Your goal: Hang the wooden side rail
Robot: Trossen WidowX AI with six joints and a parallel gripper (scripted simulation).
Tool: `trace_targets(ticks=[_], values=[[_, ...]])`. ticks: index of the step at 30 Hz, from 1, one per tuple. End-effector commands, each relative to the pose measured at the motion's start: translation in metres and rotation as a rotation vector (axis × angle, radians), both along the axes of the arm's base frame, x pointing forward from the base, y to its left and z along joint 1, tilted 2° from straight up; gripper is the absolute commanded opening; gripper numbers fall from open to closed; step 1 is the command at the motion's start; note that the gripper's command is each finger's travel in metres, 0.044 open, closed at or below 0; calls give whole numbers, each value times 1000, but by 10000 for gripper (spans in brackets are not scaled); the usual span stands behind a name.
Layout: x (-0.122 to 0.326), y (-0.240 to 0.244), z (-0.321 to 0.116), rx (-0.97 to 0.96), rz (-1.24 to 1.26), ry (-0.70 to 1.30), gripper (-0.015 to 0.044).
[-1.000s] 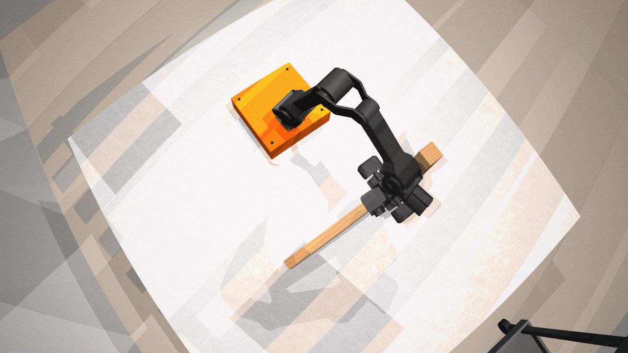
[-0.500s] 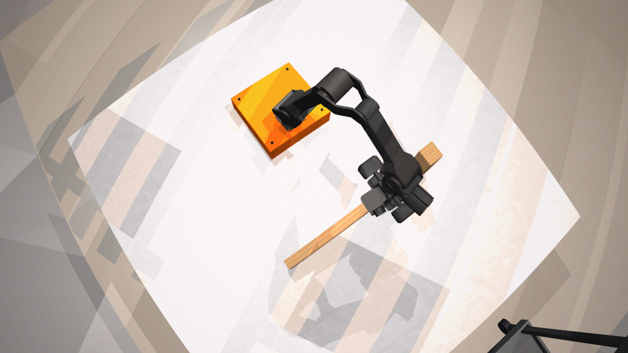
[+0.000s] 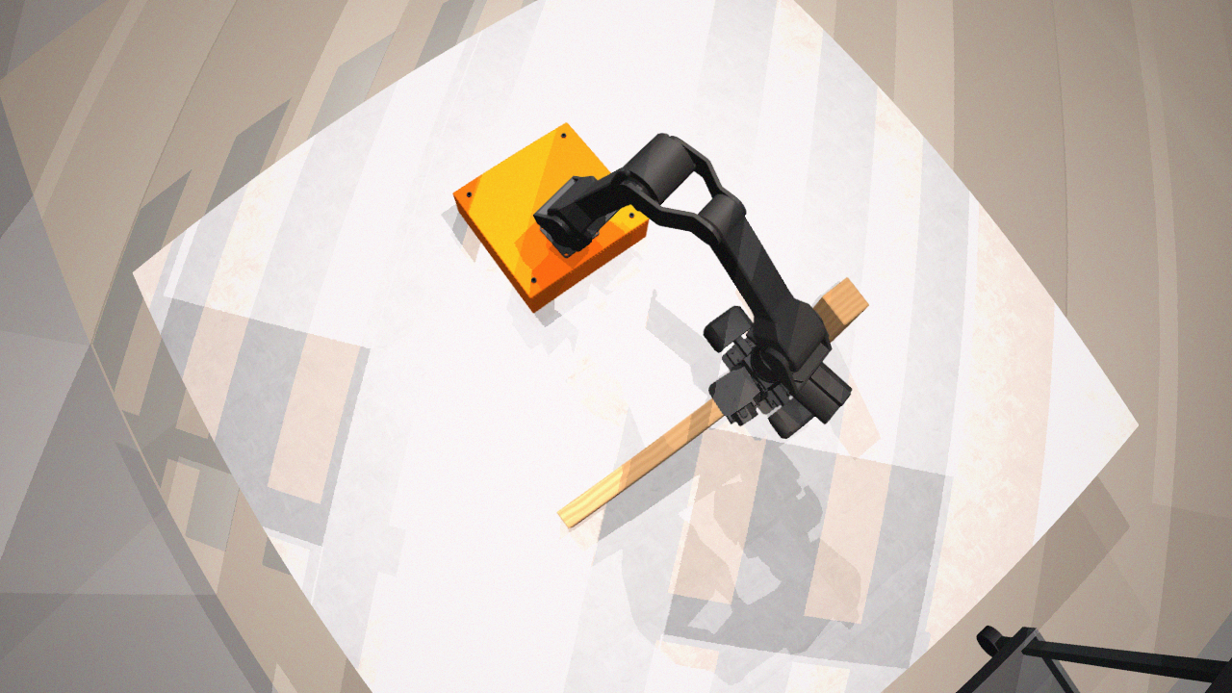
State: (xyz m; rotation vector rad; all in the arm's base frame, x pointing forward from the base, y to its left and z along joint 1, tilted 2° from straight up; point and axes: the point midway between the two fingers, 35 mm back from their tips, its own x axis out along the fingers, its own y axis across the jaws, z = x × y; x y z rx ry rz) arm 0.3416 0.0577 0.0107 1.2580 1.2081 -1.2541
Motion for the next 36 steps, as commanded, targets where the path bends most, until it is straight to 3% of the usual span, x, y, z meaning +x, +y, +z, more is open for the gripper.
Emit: trace_targets(ticks=[1, 36], values=[[3, 1, 4, 2, -3, -13, 0], [3, 5, 3, 3, -3, -13, 0]])
